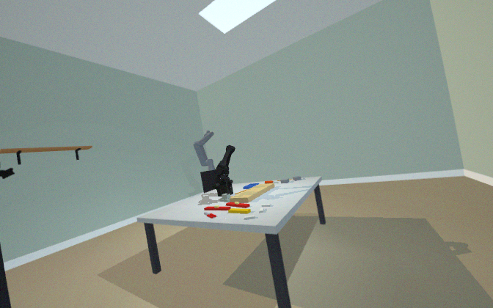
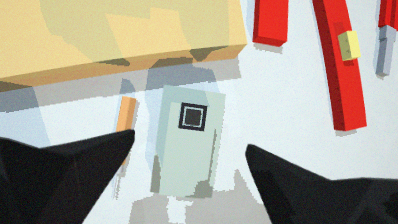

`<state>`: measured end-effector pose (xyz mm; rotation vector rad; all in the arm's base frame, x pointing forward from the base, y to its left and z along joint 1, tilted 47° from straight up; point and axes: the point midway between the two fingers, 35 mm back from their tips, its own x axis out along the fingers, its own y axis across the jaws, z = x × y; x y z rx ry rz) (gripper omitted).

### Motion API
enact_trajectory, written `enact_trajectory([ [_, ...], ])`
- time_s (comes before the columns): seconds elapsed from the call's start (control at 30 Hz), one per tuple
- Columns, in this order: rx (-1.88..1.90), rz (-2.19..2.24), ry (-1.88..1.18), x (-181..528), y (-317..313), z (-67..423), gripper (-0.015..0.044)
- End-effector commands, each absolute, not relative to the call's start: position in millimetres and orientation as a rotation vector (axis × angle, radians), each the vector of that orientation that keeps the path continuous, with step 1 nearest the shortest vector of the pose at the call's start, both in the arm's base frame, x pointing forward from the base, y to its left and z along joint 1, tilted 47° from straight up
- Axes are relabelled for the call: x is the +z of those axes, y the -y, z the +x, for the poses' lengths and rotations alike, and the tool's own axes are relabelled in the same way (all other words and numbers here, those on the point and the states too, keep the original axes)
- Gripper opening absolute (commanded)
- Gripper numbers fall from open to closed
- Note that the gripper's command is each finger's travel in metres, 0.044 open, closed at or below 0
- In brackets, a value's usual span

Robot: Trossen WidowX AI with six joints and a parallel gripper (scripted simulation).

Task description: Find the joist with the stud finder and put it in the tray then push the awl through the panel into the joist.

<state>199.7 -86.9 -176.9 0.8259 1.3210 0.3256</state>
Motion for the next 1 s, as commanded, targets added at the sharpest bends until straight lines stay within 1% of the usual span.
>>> enact_trajectory([
  [0.0, 0.327, 0.831, -1.320, -181.3, 80.9, 200.1, 0.0440],
  [0.8, 0.330, 0.833, -1.319, -204.7, 54.5, 198.8, 0.0440],
  [0.93, 0.330, 0.833, -1.319, -204.7, 54.5, 198.8, 0.0335],
  [0.97, 0.330, 0.833, -1.319, -204.7, 54.5, 198.8, 0.0328],
])
